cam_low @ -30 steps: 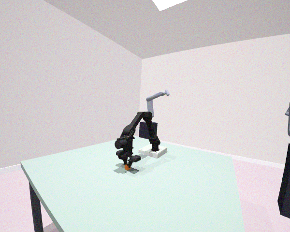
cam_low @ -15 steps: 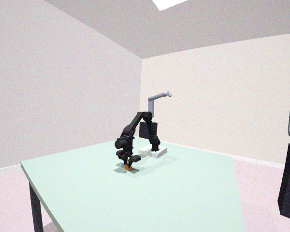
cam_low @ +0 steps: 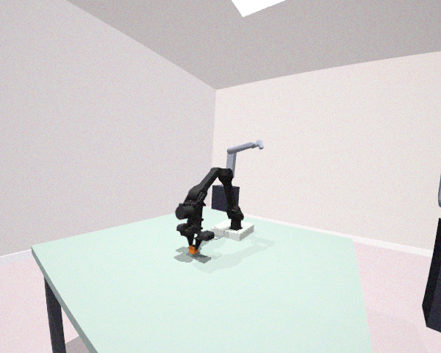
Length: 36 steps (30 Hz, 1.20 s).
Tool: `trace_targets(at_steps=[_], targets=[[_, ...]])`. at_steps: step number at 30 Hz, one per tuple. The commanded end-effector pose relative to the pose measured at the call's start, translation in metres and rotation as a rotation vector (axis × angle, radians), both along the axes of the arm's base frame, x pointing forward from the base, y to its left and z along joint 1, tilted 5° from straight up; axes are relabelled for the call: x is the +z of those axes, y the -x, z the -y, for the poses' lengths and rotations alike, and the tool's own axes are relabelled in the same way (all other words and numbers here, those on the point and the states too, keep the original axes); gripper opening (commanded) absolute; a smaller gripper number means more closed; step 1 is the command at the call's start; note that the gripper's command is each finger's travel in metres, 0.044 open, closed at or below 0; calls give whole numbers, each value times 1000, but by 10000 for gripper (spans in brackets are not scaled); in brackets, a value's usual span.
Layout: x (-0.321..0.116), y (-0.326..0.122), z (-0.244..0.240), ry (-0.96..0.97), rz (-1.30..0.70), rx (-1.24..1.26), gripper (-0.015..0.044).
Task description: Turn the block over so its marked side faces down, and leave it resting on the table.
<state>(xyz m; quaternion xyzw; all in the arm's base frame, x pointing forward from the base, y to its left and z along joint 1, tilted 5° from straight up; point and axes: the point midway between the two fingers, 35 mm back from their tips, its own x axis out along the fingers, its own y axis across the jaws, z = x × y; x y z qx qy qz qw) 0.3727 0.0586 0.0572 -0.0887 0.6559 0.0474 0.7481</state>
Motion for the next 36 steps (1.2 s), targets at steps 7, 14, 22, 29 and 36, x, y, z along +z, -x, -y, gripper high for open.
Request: trace_targets(at_steps=[7, 14, 22, 29, 36], targets=[[-6, 1, 0, -35, 141, 10, 0], [-8, 1, 0, -55, 245, 18, 0], [-9, 4, 0, -76, 365, 27, 0], [-8, 8, 1, -92, 459, 34, 0], [-14, 4, 1, -101, 498, 36, 0]])
